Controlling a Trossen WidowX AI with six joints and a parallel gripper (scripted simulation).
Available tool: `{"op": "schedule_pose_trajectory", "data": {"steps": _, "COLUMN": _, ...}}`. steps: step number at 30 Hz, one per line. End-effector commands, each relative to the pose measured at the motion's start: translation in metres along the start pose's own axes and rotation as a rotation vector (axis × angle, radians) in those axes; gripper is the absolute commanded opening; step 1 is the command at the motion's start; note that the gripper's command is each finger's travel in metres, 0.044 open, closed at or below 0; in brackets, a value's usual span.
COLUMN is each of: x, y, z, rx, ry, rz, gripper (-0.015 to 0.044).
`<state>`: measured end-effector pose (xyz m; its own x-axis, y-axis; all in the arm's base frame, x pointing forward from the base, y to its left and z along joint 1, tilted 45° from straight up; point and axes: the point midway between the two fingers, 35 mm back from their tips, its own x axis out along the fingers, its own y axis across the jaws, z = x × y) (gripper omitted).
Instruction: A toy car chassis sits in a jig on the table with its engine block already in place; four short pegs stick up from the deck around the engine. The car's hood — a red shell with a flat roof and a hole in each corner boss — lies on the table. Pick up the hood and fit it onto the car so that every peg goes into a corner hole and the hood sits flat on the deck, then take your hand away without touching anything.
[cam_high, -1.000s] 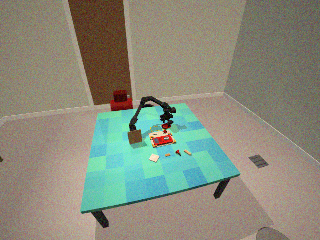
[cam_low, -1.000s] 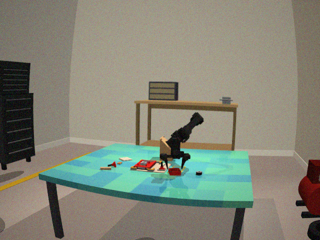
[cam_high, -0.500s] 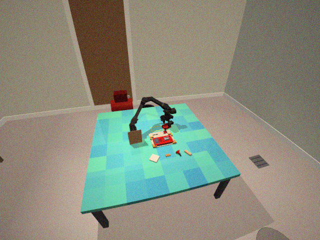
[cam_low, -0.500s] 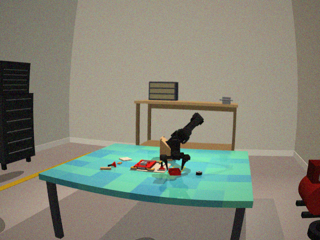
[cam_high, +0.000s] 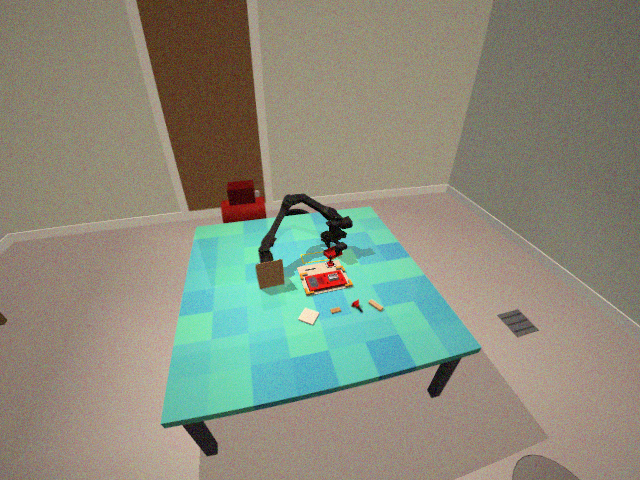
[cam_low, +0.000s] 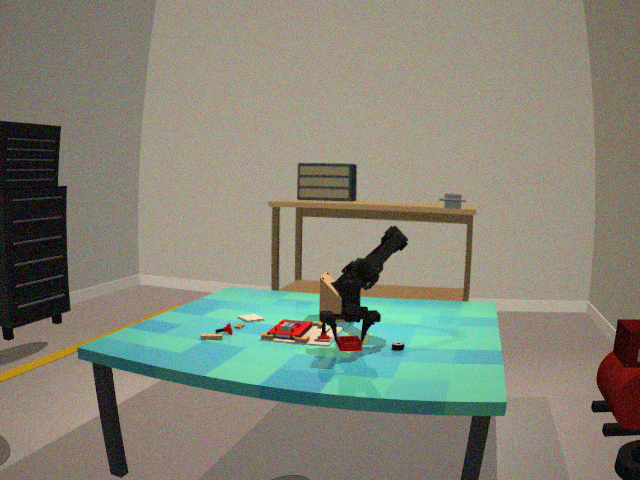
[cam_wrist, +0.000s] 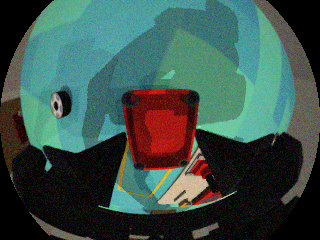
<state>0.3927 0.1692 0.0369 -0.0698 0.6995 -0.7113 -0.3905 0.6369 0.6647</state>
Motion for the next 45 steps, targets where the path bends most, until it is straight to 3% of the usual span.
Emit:
{"op": "schedule_pose_trajectory", "data": {"steps": 1, "x": 0.000, "y": 0.000, "z": 0.000, "rx": 0.000, "ry": 0.000, "rz": 0.000, "gripper": 0.0328}}
{"op": "schedule_pose_trajectory", "data": {"steps": 9, "x": 0.000, "y": 0.000, "z": 0.000, "rx": 0.000, "ry": 0.000, "rz": 0.000, "gripper": 0.0275}}
{"op": "schedule_pose_trajectory", "data": {"steps": 20, "x": -0.014, "y": 0.000, "z": 0.000, "rx": 0.000, "ry": 0.000, "rz": 0.000, "gripper": 0.0000}}
{"op": "schedule_pose_trajectory", "data": {"steps": 45, "x": -0.081, "y": -0.001, "z": 0.000, "rx": 0.001, "ry": 0.001, "rz": -0.003, "gripper": 0.0000}}
